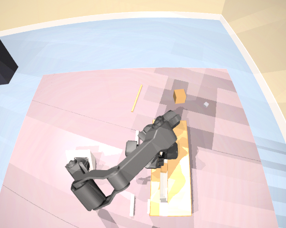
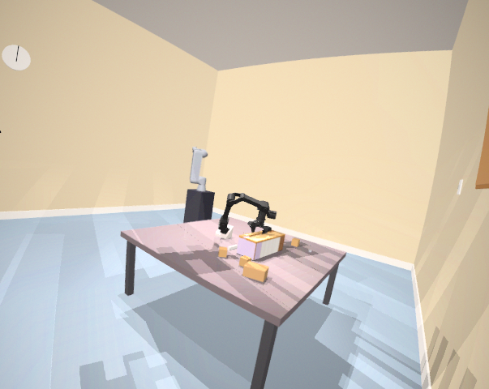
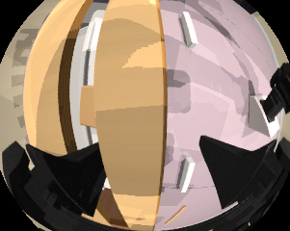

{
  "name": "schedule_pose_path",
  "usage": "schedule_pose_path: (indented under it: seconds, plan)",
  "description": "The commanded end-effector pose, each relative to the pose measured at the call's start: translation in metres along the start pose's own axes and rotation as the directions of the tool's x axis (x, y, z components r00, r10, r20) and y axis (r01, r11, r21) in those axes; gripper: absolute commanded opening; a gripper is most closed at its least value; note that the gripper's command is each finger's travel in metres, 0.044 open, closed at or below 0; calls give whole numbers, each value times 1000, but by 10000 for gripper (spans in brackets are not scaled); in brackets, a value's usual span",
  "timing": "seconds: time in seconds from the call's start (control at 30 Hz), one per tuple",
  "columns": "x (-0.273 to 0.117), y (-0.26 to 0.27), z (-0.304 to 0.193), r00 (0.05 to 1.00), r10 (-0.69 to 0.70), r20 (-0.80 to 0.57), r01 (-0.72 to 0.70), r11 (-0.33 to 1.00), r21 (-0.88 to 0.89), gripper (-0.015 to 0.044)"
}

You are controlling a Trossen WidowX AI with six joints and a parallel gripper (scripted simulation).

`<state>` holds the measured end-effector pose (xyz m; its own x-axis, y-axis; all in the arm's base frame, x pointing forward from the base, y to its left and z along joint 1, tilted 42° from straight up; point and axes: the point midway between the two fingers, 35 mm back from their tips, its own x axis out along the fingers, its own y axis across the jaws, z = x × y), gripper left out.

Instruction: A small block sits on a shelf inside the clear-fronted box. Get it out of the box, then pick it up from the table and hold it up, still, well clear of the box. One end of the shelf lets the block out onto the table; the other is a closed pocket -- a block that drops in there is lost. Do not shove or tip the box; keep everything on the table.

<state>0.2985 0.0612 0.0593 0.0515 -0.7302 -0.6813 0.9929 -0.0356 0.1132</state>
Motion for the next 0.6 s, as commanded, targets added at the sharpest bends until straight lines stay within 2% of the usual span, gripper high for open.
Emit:
schedule_pose_path:
  seconds: [0.0, 0.57]
  plan:
    - [0, 0, 0, 1000, 0, 0, 0, 1000, 0, 400]
    - [4, 0, 28, 1000, -1, 2, 1, 1000, -1, 400]
